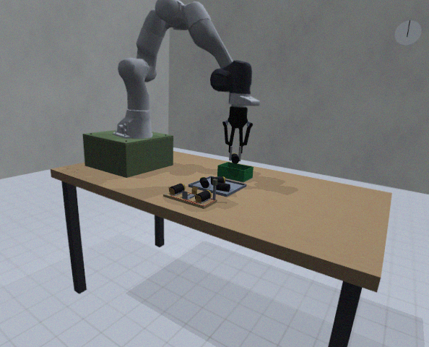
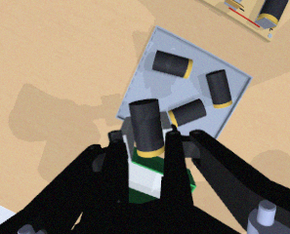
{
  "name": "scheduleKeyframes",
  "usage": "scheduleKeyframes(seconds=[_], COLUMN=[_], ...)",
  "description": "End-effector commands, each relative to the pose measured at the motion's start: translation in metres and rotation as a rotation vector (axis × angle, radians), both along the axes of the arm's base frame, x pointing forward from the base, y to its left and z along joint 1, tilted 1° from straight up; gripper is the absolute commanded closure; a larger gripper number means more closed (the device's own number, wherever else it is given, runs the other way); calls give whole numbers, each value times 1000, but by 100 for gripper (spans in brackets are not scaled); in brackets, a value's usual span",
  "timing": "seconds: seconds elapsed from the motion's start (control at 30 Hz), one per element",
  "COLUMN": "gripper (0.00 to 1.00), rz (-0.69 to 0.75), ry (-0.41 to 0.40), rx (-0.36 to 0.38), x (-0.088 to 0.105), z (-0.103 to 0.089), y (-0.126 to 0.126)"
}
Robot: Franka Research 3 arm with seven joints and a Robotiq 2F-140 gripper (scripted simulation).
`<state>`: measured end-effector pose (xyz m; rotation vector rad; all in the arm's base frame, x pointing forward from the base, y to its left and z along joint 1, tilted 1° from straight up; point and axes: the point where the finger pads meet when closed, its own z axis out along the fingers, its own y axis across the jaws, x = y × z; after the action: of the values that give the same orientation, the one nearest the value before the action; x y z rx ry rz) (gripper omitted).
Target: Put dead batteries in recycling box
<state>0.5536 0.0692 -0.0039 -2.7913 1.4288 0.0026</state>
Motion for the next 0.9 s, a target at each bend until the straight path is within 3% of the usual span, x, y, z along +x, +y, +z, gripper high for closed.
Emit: scheduleKeyframes(seconds=[0.0,0.3,0.37,0.87], gripper=[84,84,84,84], rz=[583,1195,1195,1977], ry=[-17,-16,-16,-12], rx=[-16,-21,-21,-26], x=[5,5,5,5], z=[3,3,3,3], y=[-2,-2,-2,-2])
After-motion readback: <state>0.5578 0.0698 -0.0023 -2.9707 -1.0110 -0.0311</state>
